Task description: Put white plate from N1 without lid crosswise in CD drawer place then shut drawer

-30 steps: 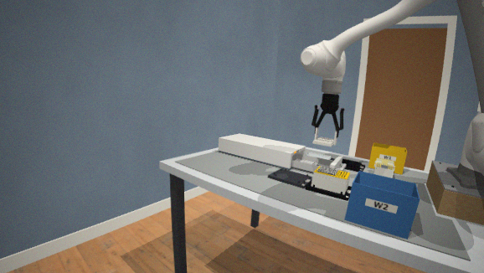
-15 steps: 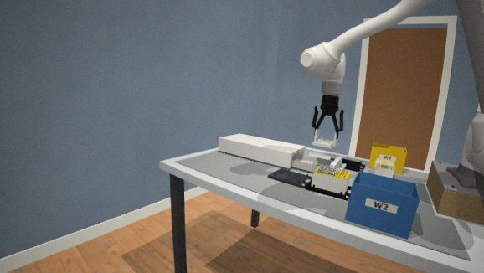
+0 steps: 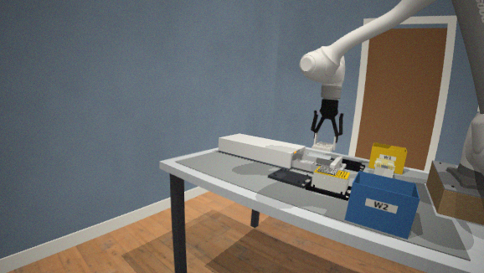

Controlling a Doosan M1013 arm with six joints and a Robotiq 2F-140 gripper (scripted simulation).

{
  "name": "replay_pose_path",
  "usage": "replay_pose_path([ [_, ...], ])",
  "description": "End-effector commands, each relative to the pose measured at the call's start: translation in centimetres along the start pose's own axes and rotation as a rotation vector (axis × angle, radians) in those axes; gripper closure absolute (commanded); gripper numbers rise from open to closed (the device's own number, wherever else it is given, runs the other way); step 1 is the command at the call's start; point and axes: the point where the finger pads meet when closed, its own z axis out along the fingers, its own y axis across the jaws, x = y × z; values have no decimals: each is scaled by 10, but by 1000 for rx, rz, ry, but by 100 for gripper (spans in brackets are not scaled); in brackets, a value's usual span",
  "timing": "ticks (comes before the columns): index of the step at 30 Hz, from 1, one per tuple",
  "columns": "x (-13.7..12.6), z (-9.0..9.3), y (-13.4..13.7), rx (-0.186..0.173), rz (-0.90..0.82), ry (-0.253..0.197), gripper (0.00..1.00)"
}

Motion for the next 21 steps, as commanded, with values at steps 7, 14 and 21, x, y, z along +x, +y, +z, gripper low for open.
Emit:
replay_pose_path([
  [7,0,11,0,0,0,0,100],
  [14,0,18,0,0,0,0,100],
  [21,0,27,0,0,0,0,100],
])
